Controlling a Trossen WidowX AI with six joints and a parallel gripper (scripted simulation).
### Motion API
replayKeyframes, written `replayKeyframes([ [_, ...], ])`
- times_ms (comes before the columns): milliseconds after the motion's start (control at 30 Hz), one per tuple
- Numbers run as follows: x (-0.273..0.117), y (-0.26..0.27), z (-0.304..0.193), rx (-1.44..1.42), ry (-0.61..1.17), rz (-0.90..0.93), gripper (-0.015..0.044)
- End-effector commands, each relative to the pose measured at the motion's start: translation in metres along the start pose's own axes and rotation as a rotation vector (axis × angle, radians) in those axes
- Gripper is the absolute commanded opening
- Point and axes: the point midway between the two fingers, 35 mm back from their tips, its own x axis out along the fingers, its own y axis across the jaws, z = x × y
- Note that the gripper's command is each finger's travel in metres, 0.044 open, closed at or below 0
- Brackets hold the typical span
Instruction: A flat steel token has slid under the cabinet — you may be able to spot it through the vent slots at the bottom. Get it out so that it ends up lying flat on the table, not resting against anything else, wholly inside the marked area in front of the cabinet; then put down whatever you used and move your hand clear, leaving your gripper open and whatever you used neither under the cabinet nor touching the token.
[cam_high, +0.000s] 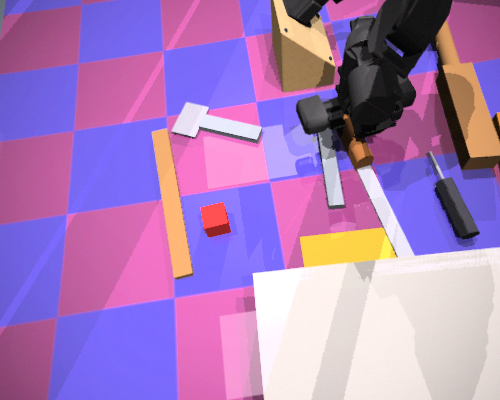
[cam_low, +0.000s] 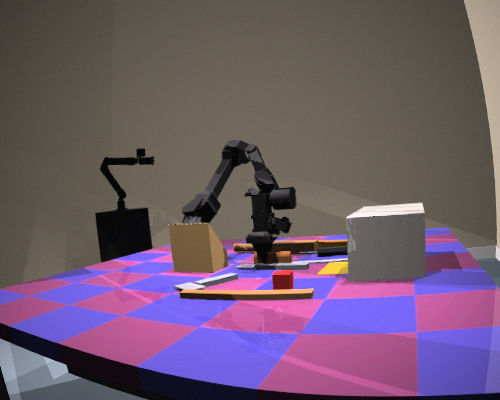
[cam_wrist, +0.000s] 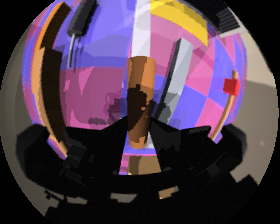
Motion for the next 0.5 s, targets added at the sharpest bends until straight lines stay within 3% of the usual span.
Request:
replayKeyframes([
  [0,-0.0004,0.0002,0.0007,-0.040,-0.001,0.000,0.0000],
  [467,-0.0007,0.0004,0.0008,-0.150,-0.001,0.000,0.0000],
])
